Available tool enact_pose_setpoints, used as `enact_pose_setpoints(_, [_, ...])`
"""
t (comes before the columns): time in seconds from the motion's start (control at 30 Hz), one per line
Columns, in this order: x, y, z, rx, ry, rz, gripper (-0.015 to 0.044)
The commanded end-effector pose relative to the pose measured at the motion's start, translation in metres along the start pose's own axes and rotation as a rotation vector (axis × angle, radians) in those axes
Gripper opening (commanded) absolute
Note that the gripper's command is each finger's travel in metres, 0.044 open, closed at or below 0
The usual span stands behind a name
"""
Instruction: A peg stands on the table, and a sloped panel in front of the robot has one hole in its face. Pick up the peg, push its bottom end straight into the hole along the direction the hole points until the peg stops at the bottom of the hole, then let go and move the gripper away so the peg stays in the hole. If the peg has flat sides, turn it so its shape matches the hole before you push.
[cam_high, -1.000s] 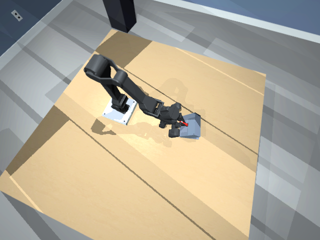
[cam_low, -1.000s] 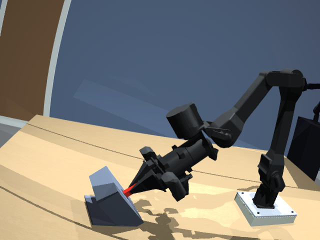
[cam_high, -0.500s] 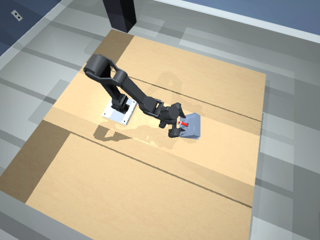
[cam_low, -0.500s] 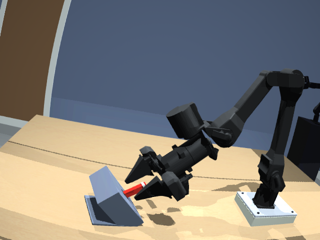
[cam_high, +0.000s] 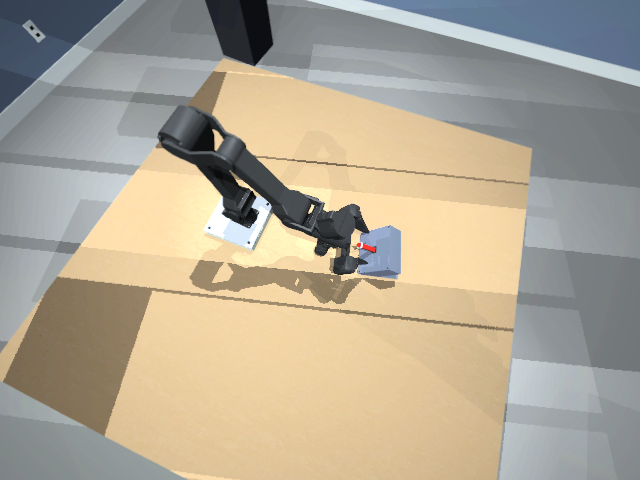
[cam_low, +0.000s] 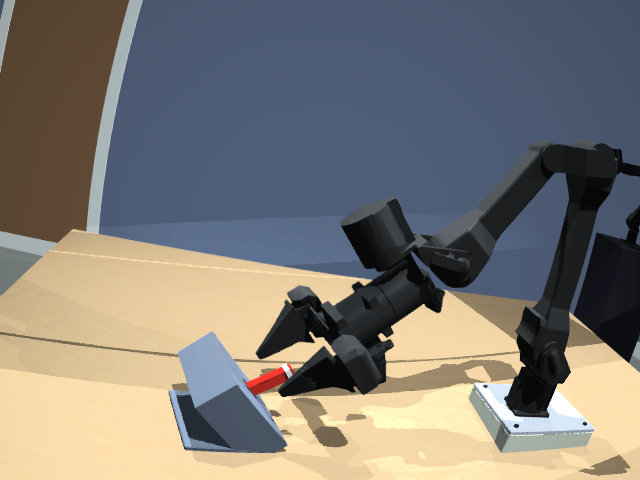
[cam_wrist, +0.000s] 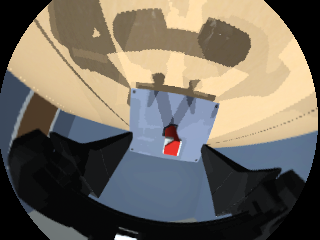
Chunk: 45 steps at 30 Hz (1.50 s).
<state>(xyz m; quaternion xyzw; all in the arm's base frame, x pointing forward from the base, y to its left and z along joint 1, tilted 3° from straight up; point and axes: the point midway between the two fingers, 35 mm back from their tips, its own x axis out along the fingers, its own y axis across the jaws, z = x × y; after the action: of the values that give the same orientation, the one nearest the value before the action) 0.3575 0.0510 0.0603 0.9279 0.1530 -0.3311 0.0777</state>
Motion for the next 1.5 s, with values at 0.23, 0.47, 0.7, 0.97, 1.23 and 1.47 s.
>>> enact_pose_setpoints(0.23, [-0.011,0.000,-0.003,-0.005,0.003,-0.003,0.0440])
enact_pose_setpoints(0.47, [-0.018,0.001,-0.003,-0.004,0.003,-0.002,0.0440])
enact_pose_setpoints(0.7, [-0.025,0.001,-0.004,-0.003,0.002,-0.002,0.0440])
enact_pose_setpoints(0.97, [-0.032,0.002,-0.005,-0.002,0.001,-0.001,0.0440])
enact_pose_setpoints(1.23, [-0.040,0.002,-0.006,-0.001,0.001,0.000,0.0440])
enact_pose_setpoints(1.47, [-0.047,0.003,-0.006,0.000,0.000,0.000,0.0440])
